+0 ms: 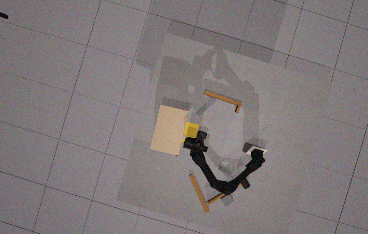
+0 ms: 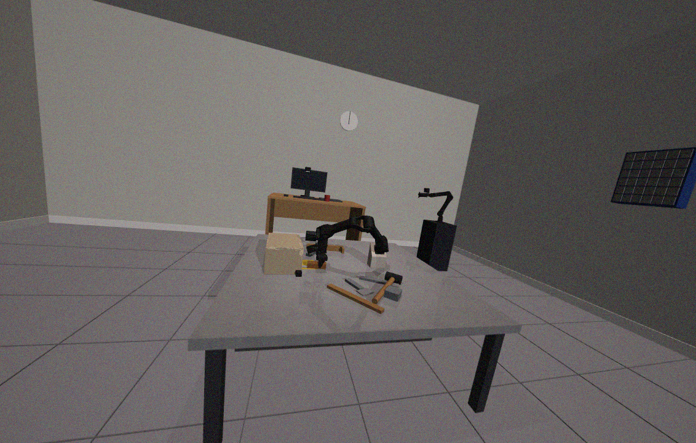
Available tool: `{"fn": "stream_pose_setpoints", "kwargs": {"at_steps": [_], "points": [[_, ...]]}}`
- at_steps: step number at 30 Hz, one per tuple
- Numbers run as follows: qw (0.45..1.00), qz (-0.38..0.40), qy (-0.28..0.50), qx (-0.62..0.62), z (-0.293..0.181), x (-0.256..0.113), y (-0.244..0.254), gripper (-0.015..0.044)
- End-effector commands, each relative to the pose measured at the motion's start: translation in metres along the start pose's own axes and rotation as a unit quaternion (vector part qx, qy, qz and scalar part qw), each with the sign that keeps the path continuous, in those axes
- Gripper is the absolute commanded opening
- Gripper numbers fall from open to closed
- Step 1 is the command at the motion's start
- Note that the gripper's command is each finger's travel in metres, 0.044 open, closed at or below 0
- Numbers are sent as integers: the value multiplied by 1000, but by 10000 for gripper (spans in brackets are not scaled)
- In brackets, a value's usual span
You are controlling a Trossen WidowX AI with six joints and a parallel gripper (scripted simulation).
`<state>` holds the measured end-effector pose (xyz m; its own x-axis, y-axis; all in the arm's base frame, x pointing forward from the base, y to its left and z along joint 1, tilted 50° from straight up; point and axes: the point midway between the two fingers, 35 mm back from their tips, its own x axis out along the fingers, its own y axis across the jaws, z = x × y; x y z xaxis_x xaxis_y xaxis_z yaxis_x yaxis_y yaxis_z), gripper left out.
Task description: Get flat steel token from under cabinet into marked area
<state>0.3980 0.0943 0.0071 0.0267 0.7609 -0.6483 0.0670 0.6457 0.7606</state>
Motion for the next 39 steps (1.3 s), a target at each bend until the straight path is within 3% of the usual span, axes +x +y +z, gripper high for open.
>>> {"fn": "stream_pose_setpoints", "kwargs": {"at_steps": [1,39], "points": [[1000,-1,3,2,-8,1,0,0],[1000,-1,4,3,-43,1,0,0]]}}
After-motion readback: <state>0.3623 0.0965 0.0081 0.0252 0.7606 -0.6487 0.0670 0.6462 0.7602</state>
